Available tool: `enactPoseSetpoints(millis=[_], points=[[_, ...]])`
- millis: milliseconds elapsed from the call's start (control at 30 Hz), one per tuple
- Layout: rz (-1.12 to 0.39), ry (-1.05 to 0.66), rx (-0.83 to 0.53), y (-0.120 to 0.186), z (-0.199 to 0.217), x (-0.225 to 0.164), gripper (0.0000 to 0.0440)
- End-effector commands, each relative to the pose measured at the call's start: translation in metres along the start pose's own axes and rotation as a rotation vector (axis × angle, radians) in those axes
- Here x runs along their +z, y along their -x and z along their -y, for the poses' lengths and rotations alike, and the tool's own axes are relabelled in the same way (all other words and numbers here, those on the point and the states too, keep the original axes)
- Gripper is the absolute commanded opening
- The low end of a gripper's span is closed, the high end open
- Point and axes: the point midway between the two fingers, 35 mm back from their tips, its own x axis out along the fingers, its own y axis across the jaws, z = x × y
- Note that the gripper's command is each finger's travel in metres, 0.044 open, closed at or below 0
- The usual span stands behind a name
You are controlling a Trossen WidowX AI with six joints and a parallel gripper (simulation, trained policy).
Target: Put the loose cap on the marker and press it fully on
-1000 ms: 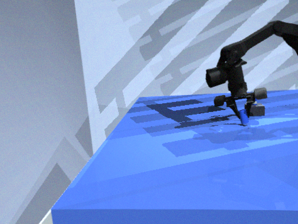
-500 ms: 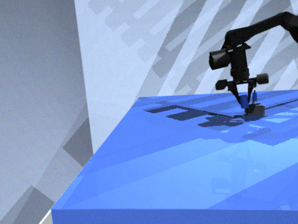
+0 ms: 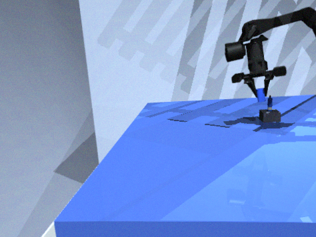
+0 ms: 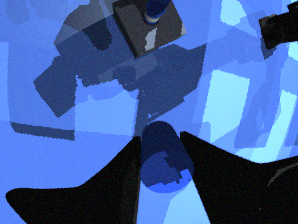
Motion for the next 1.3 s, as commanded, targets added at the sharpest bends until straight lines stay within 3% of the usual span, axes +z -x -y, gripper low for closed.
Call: enactPoseSetpoints(millis=[0,733,1267], points=[[0.001,-0.022,-0.013,0.003,0.003,0.018,0.0065],[-0.034,-0.191,-0.007,0.011,0.014,0.107,0.0014],[-0.063,-0.238,-0.029,-0.007,0.019,0.121,0.0]])
